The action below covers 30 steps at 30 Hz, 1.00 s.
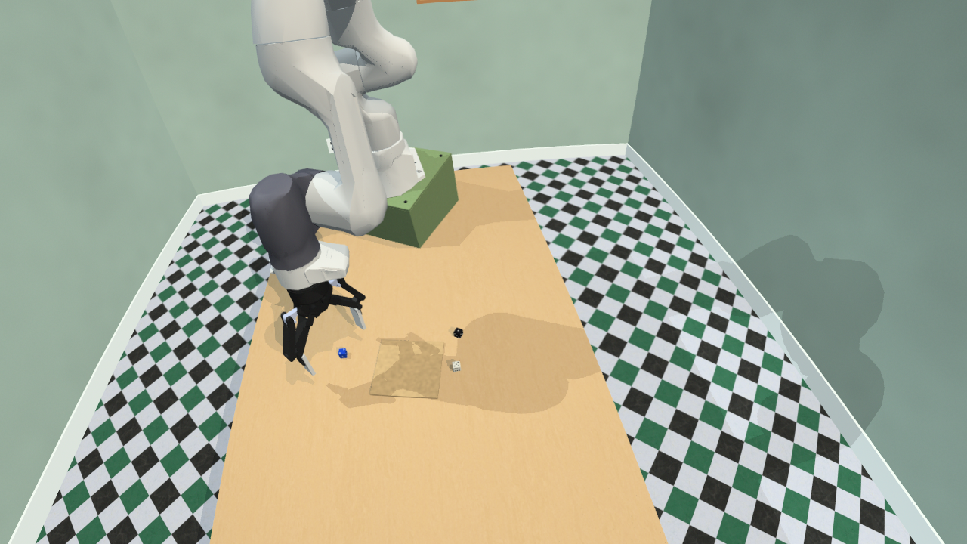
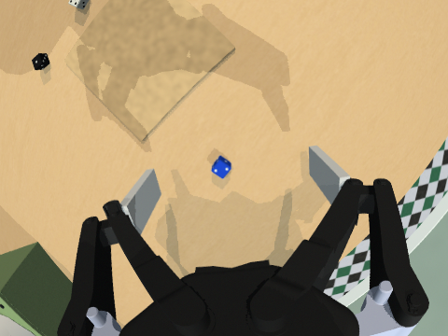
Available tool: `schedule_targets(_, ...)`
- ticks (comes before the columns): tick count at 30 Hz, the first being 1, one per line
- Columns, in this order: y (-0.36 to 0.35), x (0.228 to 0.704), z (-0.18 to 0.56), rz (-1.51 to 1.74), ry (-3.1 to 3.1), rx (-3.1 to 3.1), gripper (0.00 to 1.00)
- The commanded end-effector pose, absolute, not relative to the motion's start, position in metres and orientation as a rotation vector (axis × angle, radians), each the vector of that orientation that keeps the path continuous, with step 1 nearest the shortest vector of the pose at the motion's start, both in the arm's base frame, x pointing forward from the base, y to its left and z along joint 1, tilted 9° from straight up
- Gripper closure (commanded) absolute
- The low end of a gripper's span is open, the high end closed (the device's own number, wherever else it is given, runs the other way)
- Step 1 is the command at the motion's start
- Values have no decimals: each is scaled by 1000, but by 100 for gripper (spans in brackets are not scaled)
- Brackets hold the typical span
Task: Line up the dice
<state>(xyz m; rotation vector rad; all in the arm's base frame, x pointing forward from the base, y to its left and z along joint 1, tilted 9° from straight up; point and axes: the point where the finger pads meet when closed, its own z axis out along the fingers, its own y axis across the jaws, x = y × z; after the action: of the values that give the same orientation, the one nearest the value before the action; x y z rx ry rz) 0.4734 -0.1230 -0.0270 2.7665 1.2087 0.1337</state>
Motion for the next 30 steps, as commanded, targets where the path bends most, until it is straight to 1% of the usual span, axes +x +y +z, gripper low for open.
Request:
schedule_targets(1,-123,474,-26,138,1216,2761,0)
schedule_targets(11,-122,475,-26,138,1216,2761,0)
schedule_targets(20,-105,479,-27,138,1216,2761,0)
schedule_targets(30,-46,493,-29,138,1216,2761,0)
